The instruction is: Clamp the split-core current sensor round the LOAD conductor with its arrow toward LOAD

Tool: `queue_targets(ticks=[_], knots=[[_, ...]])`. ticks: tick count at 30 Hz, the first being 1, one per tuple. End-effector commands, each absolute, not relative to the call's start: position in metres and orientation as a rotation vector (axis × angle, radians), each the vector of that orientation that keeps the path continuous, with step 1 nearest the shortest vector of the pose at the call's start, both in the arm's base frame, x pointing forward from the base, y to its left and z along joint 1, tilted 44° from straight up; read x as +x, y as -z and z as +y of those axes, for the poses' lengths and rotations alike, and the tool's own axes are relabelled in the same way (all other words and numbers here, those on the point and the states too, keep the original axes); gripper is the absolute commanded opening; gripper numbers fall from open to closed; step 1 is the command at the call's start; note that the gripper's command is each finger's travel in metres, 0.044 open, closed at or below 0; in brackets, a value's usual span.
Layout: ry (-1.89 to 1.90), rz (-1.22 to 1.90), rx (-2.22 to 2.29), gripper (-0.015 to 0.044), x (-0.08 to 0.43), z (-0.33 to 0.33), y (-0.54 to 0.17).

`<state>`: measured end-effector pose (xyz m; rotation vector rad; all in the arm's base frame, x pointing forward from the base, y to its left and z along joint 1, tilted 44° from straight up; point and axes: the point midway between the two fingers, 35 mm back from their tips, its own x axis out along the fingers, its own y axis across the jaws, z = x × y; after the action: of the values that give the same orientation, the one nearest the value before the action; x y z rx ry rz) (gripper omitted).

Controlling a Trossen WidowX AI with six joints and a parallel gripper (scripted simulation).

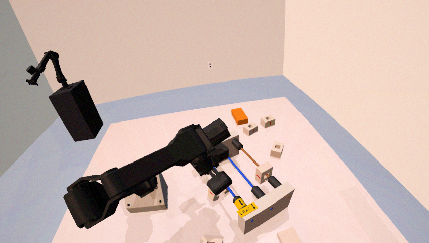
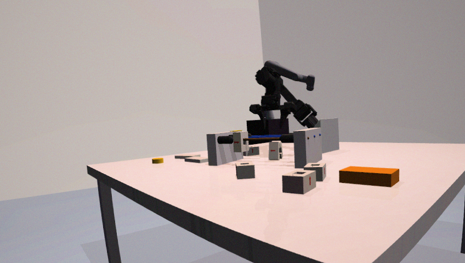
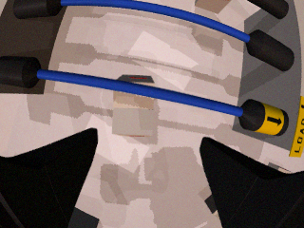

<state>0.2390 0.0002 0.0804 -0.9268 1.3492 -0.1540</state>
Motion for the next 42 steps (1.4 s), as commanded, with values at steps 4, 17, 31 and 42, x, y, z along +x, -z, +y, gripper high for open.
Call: queue_targets(ticks=[4,17,31,42], knots=[[0.116,1.367,-0.949,0.0327,0.236,-0.001,-0.071],[0.115,1.367,-0.948,0.0327,0.243,-0.013,-0.054],[0.117,1.366,-0.949,0.0327,0.248,-0.027,-0.037],[0.119,1.365,-0.951,0.0327,0.25,-0.035,-0.028]])
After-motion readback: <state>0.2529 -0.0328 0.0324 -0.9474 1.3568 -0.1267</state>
